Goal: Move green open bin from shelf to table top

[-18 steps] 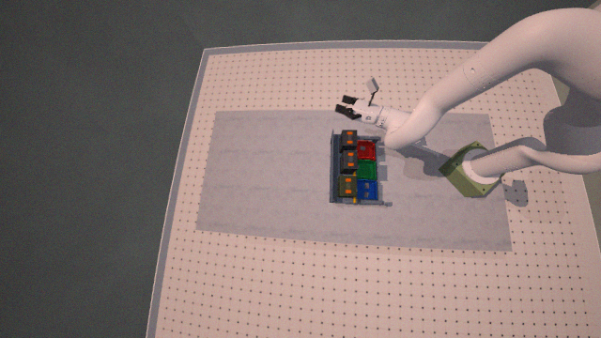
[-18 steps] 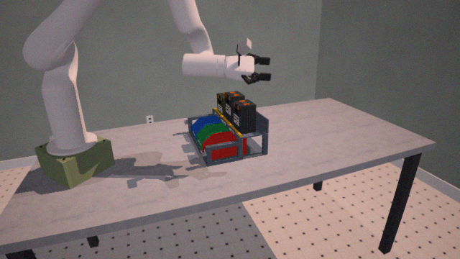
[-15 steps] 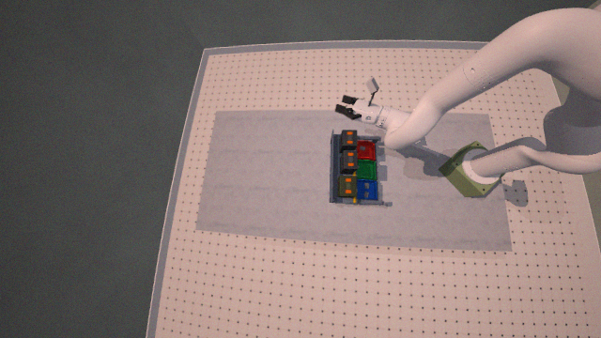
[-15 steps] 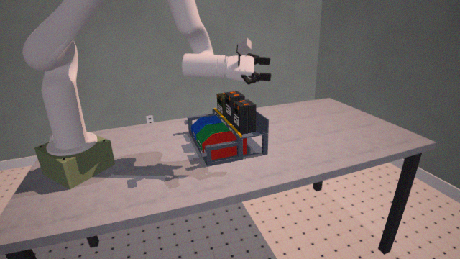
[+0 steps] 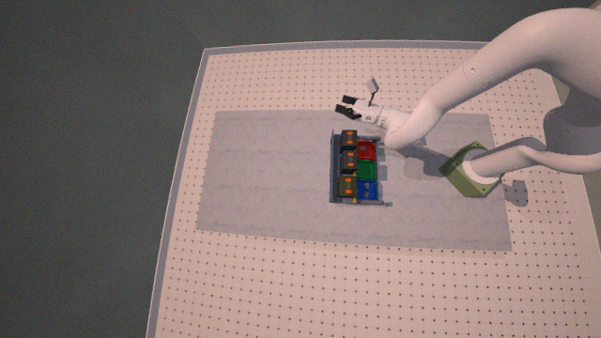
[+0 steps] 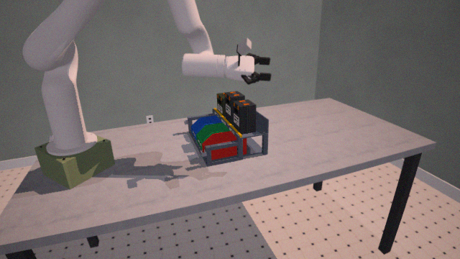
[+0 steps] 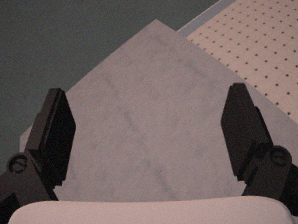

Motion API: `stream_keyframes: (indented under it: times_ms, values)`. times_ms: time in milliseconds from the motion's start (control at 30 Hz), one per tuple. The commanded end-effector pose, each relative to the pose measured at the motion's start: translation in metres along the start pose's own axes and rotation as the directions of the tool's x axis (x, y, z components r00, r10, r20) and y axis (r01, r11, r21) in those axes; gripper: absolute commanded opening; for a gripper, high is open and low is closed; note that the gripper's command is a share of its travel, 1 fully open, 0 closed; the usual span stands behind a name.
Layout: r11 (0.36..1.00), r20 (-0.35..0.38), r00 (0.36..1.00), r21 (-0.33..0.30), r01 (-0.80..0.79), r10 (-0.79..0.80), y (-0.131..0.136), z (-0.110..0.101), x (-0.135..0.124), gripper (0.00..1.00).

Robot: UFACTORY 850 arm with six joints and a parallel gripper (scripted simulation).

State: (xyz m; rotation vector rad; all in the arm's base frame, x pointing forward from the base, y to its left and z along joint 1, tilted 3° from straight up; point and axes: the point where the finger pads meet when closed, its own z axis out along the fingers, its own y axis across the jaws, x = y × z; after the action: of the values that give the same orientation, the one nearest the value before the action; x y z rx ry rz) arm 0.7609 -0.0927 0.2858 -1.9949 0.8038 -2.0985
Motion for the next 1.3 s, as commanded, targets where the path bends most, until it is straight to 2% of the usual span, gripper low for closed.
stream_keyframes:
  times_ms: [0, 1067, 1233, 1267]
  values:
    - [1.0, -0.002, 1.0, 0.001, 0.0, 0.0, -0.001, 0.0, 0.001, 1.0]
    - [1.0, -0.002, 1.0, 0.001, 0.0, 0.0, -0.001, 0.0, 0.001, 1.0]
    - [1.0, -0.002, 1.0, 0.001, 0.0, 0.0, 0.018, -0.046, 0.008, 1.0]
    - [1.0, -0.002, 1.0, 0.001, 0.0, 0.0, 0.018, -0.046, 0.008, 1.0]
